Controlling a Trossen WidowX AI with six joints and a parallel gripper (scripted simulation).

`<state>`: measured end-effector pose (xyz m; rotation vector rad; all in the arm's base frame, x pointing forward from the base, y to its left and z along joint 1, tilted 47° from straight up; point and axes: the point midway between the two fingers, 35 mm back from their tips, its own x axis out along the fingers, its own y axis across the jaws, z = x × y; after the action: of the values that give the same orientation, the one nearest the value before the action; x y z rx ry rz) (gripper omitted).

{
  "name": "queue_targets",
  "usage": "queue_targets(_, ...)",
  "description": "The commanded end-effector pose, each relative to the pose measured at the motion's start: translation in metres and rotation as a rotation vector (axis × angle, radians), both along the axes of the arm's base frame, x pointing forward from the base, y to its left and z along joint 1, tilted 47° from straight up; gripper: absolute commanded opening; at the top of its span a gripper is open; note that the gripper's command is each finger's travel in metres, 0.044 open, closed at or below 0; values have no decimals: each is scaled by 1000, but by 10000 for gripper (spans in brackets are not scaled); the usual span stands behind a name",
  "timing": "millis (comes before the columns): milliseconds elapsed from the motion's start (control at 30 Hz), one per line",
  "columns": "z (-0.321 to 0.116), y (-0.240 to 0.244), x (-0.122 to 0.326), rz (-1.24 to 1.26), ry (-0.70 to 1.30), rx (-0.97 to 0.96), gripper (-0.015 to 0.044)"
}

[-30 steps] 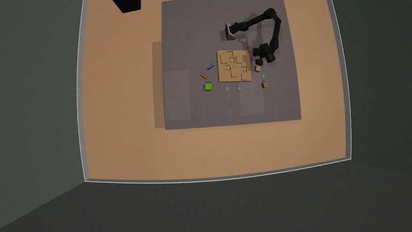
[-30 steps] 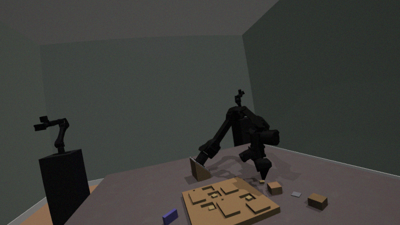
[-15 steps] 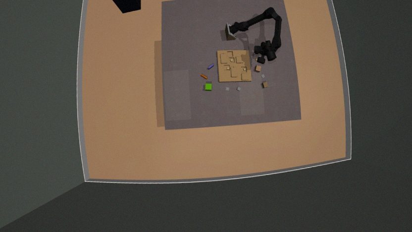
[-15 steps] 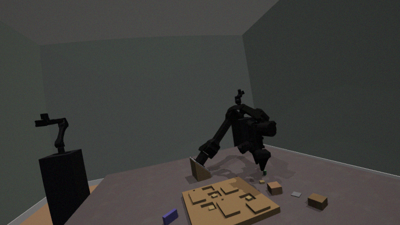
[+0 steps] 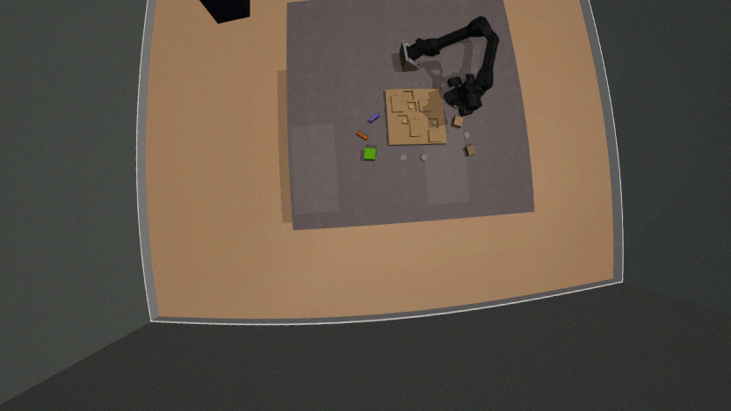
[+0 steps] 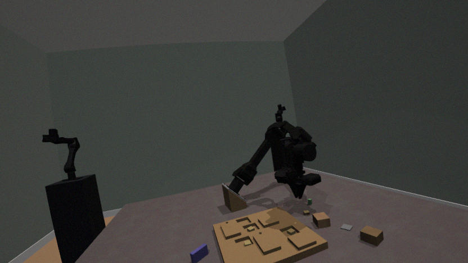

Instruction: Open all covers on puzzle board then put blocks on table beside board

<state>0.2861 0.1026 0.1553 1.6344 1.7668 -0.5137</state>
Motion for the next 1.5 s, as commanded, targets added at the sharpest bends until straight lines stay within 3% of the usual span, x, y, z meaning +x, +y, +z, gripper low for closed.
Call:
queue_targets(0, -40, -38, 10, 482, -478, -30, 0)
queue_targets(700, -108, -104, 7, 884, -874, -24, 0)
queue_targets(1133, -150, -142, -20, 1126, -1144, 2, 0)
queue_targets(1467, -152, -143, -21, 1137, -1158, 3, 0)
